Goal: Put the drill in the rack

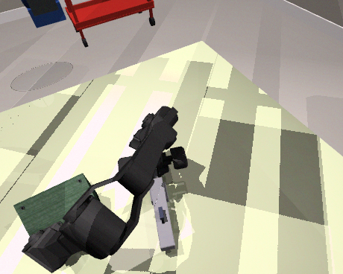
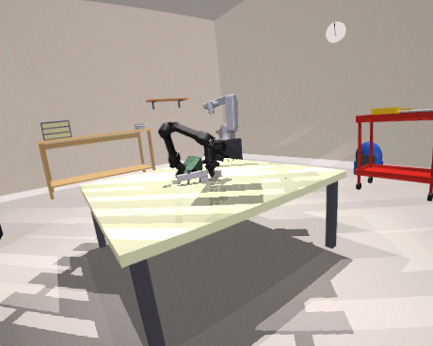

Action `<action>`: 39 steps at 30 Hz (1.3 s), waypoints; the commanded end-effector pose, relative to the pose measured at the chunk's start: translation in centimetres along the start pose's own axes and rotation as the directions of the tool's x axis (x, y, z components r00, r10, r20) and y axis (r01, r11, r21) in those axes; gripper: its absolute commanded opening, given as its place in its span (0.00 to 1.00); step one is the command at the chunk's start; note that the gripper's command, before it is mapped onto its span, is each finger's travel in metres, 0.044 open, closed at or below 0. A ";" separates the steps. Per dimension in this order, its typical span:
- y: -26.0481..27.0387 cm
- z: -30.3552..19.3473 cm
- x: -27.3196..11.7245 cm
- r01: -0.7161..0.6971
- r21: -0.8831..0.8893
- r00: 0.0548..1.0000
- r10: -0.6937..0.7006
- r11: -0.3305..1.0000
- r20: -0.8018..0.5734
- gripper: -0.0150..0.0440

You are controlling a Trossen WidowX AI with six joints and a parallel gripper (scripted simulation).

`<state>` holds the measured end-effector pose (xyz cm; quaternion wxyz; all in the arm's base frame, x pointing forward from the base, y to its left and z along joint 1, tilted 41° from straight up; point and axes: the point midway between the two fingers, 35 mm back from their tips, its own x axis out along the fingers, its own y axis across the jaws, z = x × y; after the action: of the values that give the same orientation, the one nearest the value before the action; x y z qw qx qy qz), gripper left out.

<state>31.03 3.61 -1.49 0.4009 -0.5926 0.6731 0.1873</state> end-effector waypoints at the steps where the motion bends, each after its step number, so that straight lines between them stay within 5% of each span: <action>1: 0.0 0.4 0.0 0.002 -0.004 1.000 -0.002 1.000 -0.004 0.25; 32: -0.1 4.5 -0.3 0.002 -0.003 1.000 -0.002 1.000 -0.001 0.25; 39: 0.0 3.8 -0.2 0.001 -0.008 1.000 -0.001 1.000 -0.004 0.57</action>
<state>32.30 6.59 -3.67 0.3988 -0.5942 0.6727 0.1879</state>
